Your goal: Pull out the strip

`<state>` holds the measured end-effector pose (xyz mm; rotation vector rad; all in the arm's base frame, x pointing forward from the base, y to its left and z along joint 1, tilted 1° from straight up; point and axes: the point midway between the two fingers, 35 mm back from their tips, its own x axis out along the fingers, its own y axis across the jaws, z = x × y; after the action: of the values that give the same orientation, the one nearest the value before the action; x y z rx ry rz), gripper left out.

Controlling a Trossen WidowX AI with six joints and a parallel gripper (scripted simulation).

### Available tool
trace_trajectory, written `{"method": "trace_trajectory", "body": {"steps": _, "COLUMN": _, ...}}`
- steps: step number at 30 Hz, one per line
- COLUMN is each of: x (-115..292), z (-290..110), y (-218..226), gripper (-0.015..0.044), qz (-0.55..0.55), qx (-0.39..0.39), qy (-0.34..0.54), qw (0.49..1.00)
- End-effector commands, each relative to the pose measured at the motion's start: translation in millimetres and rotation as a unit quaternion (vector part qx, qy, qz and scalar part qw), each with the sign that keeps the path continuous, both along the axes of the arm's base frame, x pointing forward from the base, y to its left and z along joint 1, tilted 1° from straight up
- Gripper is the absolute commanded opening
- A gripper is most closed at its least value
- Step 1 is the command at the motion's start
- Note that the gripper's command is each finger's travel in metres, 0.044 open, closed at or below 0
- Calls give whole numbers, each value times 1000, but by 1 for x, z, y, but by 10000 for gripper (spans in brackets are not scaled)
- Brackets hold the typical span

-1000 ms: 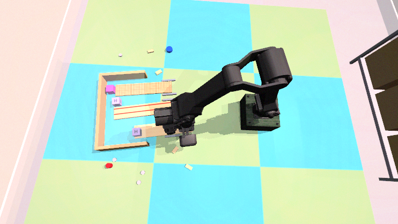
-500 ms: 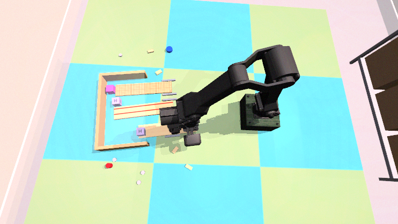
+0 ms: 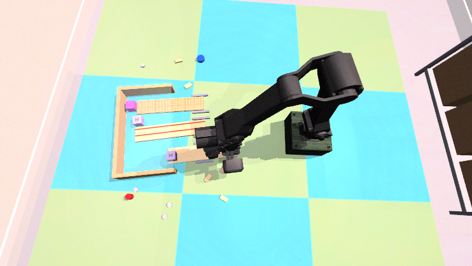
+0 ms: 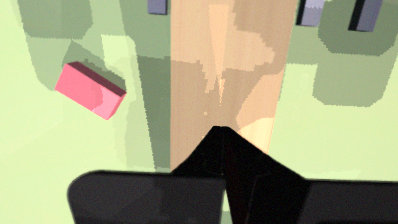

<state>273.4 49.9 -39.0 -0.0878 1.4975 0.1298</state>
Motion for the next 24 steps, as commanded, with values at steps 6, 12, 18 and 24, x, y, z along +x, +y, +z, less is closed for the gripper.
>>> {"method": "trace_trajectory", "body": {"steps": 6, "x": -22, "z": -8, "y": -3, "gripper": 0, "qz": -3, "qx": -4, "qy": 20, "qw": 1000}}
{"method": "trace_trajectory", "body": {"steps": 12, "x": -27, "z": -8, "y": -4, "gripper": 0, "qz": -3, "qx": -4, "qy": 20, "qw": 1000}}
{"method": "trace_trajectory", "body": {"steps": 18, "x": -32, "z": -8, "y": -5, "gripper": 0, "qz": -3, "qx": -4, "qy": 20, "qw": 1000}}
{"method": "trace_trajectory", "body": {"steps": 24, "x": -37, "z": -8, "y": -5, "gripper": 0, "qz": -3, "qx": -4, "qy": 21, "qw": 1000}}
